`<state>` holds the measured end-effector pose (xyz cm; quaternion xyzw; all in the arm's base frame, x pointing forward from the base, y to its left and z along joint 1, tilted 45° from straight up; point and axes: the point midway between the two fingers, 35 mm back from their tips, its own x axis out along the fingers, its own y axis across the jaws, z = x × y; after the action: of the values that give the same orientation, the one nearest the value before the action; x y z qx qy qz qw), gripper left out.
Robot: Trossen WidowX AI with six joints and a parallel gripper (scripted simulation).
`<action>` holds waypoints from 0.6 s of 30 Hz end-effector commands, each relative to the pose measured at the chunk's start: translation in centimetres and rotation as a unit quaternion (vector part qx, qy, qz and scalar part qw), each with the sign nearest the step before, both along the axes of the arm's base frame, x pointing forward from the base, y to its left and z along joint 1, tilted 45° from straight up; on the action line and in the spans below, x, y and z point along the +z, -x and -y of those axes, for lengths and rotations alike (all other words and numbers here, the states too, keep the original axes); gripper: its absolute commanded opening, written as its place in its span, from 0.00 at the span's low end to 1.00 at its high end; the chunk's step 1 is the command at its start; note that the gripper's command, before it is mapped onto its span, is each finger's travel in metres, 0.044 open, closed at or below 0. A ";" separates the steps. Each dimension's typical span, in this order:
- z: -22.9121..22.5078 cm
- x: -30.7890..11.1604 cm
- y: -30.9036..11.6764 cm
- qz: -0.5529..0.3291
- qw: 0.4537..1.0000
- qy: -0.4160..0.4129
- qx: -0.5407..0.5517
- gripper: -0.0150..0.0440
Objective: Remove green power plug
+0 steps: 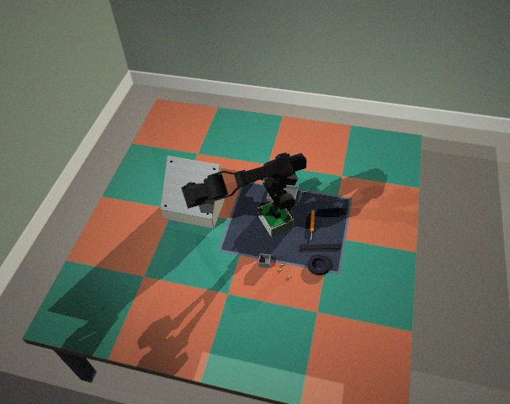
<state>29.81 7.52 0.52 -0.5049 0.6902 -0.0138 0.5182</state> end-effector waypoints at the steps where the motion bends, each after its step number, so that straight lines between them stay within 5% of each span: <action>1: -0.7 0.2 0.1 0.006 1.000 -0.006 0.016 0.25; 6: 0.3 -0.8 0.0 0.006 1.000 -0.006 0.016 0.25; 15: 0.3 -0.8 0.0 0.006 1.000 -0.006 0.016 0.65; 18: 0.3 -0.8 0.0 0.006 1.000 -0.006 0.016 0.68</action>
<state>29.80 7.38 -0.21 -0.5101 0.6786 -0.0045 0.5285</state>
